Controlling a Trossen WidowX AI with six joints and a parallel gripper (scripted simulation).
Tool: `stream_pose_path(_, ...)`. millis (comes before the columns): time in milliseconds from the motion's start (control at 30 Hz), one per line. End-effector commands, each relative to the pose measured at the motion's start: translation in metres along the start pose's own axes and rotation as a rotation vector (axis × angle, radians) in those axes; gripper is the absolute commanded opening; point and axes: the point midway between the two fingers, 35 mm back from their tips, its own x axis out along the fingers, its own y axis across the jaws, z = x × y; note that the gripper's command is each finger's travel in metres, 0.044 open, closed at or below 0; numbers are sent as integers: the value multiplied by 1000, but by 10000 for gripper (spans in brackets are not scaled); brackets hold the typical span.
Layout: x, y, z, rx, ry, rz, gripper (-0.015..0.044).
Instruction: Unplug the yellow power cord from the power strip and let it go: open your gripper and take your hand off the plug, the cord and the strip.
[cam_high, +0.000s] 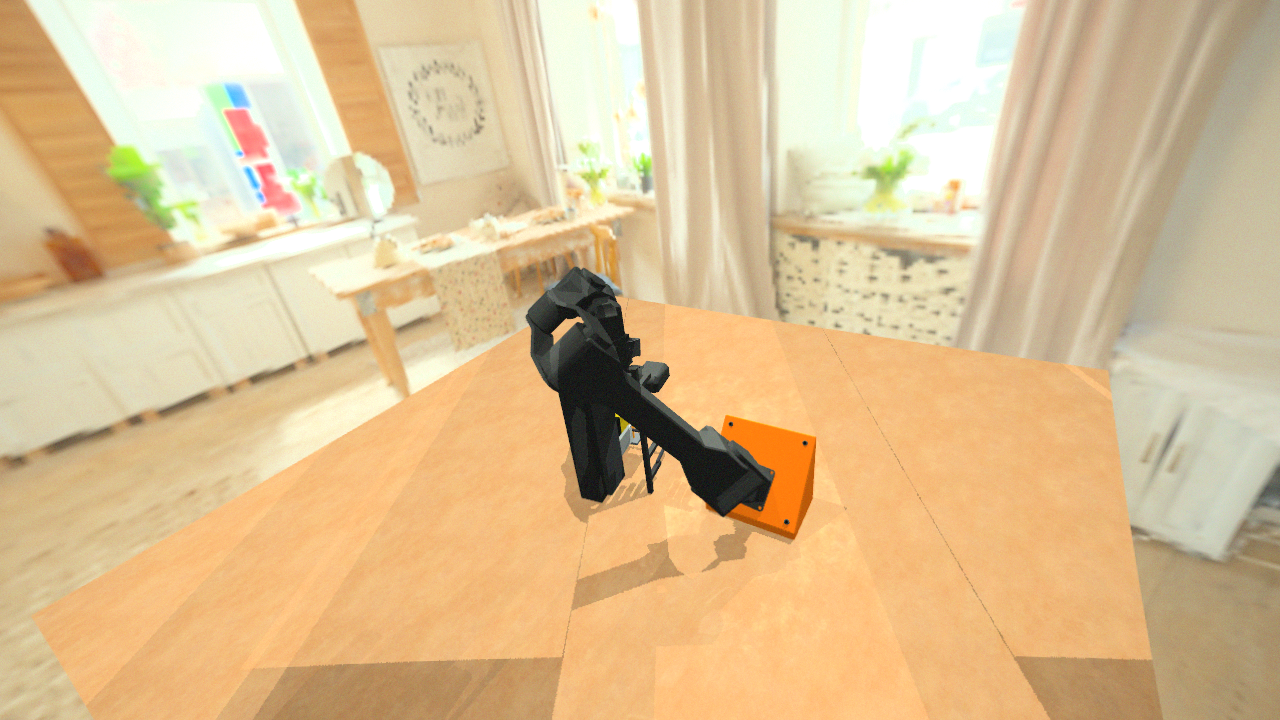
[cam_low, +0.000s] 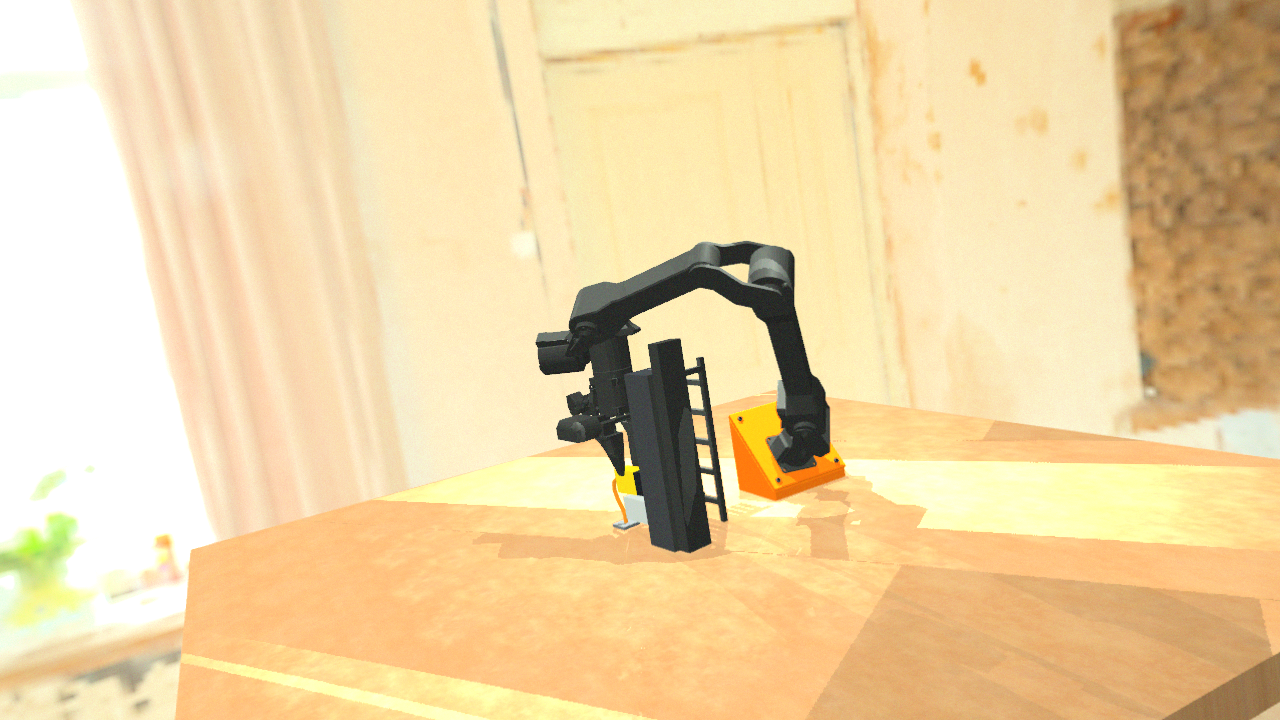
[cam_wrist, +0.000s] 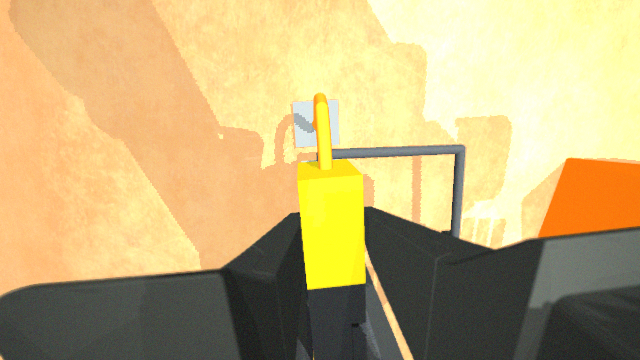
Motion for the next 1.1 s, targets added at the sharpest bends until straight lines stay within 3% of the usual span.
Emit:
stream_pose_path(0, -1, 0, 5, -1, -3, -1, 0)
stream_pose_path(733, -5, 2, 40, 2, -3, 0, 0)
stream_pose_path(1067, 1, 3, 29, 6, 3, 2, 263)
